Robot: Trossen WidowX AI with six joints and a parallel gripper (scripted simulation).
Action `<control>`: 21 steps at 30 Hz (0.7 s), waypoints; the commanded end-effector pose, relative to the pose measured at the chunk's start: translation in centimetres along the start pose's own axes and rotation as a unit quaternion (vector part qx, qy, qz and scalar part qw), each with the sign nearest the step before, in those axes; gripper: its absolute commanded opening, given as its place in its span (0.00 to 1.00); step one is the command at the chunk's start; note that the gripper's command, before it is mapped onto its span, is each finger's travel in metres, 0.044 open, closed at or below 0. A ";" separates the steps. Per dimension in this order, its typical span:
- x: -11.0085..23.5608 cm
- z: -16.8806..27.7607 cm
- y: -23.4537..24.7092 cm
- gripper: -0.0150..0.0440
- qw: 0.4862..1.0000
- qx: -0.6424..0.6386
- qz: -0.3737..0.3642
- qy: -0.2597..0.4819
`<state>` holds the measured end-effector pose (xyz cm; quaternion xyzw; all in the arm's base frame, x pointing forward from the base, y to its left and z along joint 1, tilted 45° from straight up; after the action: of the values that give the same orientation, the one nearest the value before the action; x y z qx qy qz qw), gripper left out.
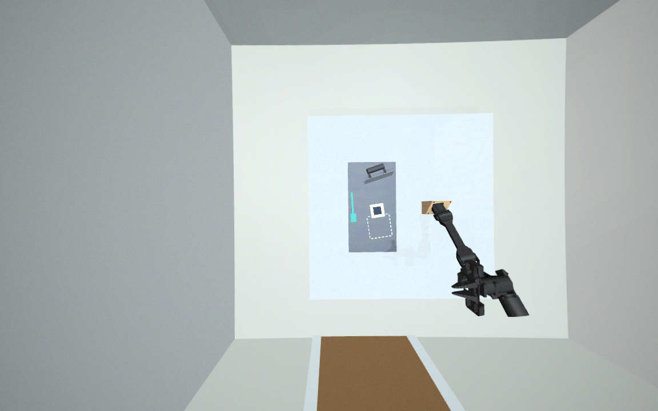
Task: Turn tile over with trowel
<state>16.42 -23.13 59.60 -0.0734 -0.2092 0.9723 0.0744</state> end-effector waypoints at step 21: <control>-5.0 -7.0 16.6 0.42 0.946 -0.299 -0.120 -0.037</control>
<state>20.06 -34.44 49.29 -0.0396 -0.4598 0.8755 0.1434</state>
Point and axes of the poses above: the point midway between the two fingers, 35 mm back from their tips, its own x axis back along the fingers, its own y axis across the jaws, z = x × y, the point moved 3 cm from there along x, back along the fingers, and after that the axes turned 14 degrees about x, right-handed, at the moved point
